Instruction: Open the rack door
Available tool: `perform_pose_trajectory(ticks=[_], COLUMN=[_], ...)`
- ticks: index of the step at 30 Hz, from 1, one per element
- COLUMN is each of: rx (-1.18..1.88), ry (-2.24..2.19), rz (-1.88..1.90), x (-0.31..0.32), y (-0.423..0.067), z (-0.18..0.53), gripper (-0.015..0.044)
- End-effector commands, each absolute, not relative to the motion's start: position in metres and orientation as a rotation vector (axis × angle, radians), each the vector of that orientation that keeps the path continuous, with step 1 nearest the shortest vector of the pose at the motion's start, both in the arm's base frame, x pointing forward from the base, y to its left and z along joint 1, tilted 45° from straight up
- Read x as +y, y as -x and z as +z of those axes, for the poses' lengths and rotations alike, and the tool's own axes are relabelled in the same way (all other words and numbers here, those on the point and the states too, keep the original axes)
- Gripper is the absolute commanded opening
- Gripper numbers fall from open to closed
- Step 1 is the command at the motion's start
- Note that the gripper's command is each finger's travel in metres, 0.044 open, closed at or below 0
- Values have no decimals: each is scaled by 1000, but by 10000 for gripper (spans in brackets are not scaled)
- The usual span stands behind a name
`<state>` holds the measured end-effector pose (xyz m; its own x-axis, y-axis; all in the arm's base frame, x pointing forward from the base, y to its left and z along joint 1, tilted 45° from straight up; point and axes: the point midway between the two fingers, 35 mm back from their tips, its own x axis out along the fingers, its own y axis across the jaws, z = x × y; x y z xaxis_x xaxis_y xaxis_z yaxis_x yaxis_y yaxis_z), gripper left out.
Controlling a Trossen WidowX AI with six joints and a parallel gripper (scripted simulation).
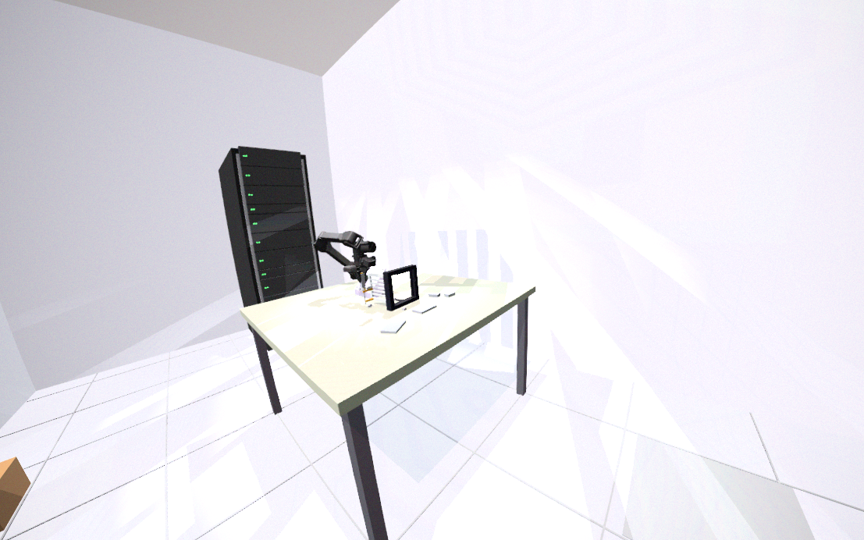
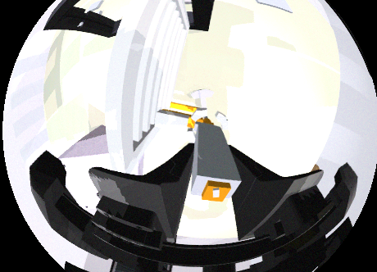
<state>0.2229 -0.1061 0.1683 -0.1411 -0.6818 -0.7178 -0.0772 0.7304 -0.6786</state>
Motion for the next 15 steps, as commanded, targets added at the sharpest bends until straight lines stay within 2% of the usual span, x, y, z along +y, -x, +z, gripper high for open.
perform_pose_trajectory(ticks=[1,15], rx=[1672,1675], ry=[671,676], rz=[-535,-529], x=[-113,-114], y=[-226,-226], z=[175,176], gripper=[17,17])
